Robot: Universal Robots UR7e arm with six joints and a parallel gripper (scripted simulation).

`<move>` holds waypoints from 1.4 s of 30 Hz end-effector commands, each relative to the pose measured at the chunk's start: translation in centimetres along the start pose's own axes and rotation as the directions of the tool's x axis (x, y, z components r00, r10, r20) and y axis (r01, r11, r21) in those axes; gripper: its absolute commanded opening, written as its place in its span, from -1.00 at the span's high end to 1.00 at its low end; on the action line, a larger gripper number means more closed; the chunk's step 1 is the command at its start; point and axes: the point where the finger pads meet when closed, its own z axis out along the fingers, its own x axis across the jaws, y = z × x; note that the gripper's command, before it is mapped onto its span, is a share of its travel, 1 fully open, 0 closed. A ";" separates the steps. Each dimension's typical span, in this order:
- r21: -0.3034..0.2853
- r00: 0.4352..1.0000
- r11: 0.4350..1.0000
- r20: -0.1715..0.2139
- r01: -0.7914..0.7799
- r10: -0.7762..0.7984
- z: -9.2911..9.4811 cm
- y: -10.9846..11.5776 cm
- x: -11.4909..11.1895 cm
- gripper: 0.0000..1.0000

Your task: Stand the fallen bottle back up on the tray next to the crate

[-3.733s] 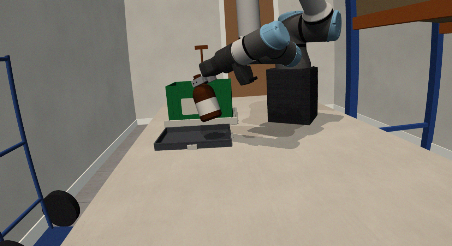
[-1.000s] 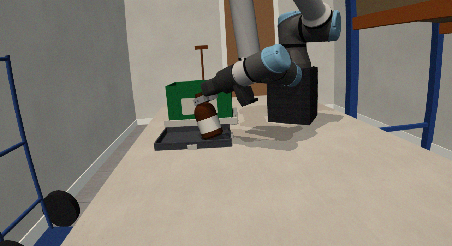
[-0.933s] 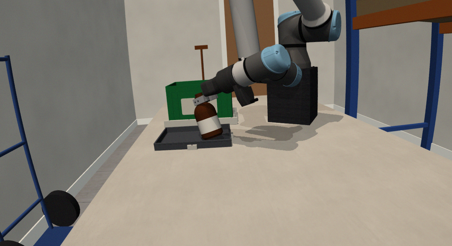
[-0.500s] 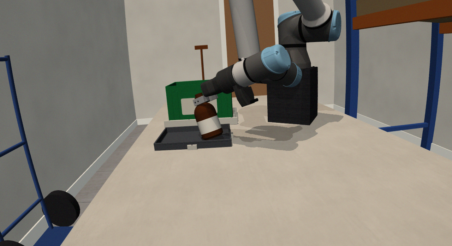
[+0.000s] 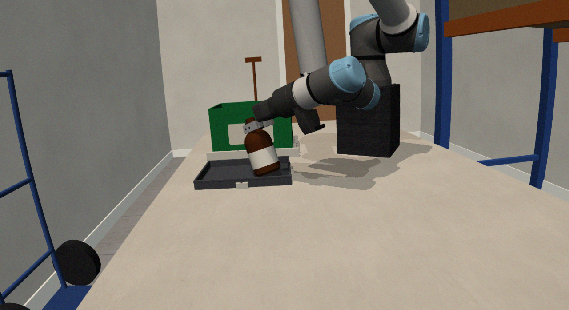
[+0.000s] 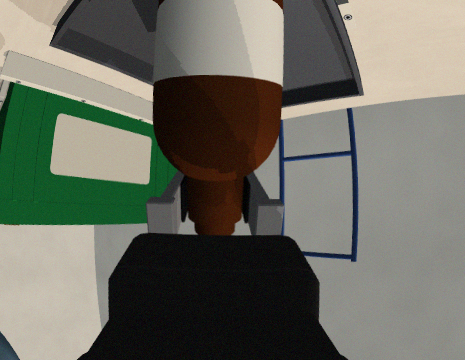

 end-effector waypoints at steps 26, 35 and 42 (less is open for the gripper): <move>-0.001 1.000 1.000 0.000 -0.001 0.001 0.0 0.1 0.0 -1.00; -0.001 1.000 1.000 0.000 -0.001 0.001 0.0 0.1 0.0 -1.00; -0.001 1.000 1.000 0.000 -0.001 0.001 0.0 0.1 0.0 -1.00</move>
